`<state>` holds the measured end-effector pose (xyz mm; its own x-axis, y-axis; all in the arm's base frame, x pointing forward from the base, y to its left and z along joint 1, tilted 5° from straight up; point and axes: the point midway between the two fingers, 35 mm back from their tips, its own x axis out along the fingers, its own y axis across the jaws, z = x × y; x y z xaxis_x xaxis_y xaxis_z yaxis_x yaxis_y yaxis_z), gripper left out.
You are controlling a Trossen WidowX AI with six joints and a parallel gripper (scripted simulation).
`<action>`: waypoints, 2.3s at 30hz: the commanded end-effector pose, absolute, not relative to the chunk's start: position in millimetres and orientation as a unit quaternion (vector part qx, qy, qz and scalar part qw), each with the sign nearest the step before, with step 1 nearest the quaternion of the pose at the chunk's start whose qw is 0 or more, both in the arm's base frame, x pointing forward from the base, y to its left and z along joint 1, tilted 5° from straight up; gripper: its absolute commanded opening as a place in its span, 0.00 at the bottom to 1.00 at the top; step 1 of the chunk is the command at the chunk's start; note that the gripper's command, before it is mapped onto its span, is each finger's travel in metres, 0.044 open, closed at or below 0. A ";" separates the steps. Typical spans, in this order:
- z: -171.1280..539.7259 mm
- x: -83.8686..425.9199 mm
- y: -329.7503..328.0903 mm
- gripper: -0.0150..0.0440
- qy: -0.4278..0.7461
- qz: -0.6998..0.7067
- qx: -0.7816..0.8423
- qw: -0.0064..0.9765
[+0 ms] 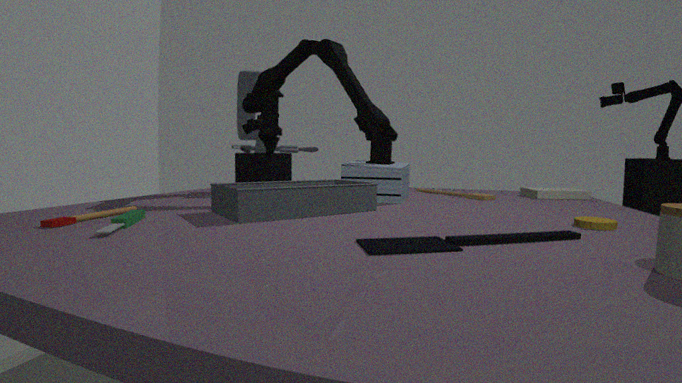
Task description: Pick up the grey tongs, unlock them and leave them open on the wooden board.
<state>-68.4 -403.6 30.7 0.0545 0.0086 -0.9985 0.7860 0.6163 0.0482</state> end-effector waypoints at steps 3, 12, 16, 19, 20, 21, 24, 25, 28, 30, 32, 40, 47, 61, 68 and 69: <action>19.4 -67.8 -401.9 0.00 0.621 -0.296 0.323 0.650; 4.7 -67.1 -401.8 0.00 0.620 -0.296 0.324 0.650; -1.8 -66.7 -401.5 0.00 0.620 -0.296 0.324 0.650; -6.6 -66.4 -401.3 0.00 0.620 -0.296 0.324 0.650; -8.3 -66.3 -401.2 0.00 0.620 -0.296 0.324 0.650; -9.9 -66.2 -401.0 0.00 0.620 -0.296 0.324 0.650; -14.7 -65.9 -400.7 0.00 0.620 -0.296 0.325 0.650; -16.3 -65.7 -400.5 0.00 0.620 -0.296 0.325 0.650; -21.1 -65.4 -400.0 0.00 0.620 -0.296 0.325 0.650; -24.3 -65.2 -399.7 0.00 0.620 -0.296 0.325 0.650; -27.5 -64.9 -399.3 0.00 0.620 -0.296 0.325 0.650; -28.7 -65.5 -400.7 0.09 0.620 -0.296 0.323 0.651; -28.7 -65.5 -400.7 0.40 0.620 -0.296 0.323 0.651; -28.7 -65.5 -400.7 1.00 0.620 -0.296 0.323 0.651; -3.5 -33.9 -385.7 1.00 0.619 -0.296 0.324 0.651; 5.7 -22.1 -378.5 1.00 0.619 -0.295 0.324 0.651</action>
<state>-50.0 -392.1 -11.8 0.0548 0.0116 -0.9984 0.7959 0.6033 0.0507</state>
